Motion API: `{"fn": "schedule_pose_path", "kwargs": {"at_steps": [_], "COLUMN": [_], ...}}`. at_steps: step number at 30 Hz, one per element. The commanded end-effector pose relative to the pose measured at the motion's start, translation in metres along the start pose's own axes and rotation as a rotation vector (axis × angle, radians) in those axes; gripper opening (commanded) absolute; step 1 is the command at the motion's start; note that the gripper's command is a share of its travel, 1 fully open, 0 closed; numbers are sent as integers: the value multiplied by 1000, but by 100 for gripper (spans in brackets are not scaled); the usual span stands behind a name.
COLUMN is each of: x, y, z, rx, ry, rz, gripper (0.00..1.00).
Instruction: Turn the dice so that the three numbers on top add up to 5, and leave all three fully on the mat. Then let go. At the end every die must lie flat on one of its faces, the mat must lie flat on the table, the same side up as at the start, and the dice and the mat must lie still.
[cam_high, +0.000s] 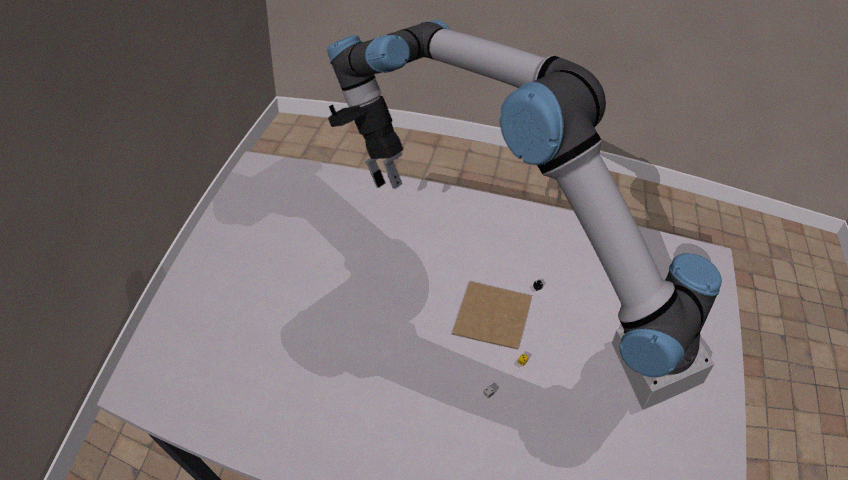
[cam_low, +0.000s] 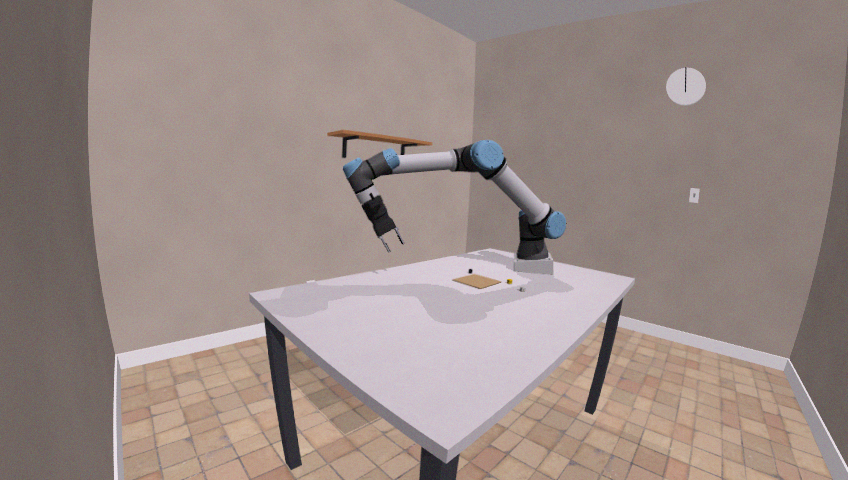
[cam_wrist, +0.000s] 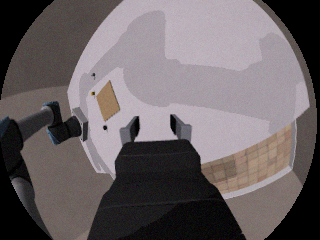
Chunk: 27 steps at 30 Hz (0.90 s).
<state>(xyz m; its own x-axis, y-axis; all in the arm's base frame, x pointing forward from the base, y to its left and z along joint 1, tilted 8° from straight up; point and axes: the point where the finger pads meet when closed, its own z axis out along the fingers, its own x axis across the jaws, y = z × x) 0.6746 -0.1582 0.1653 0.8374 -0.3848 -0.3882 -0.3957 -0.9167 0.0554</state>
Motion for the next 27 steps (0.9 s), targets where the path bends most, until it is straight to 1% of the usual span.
{"fn": "schedule_pose_path", "kwargs": {"at_steps": [1,27], "x": [0,-3], "y": [0,2], "z": [-1,-2], "rx": [0,1], "ry": [2,6], "rz": [0,-11], "gripper": [100,100]}}
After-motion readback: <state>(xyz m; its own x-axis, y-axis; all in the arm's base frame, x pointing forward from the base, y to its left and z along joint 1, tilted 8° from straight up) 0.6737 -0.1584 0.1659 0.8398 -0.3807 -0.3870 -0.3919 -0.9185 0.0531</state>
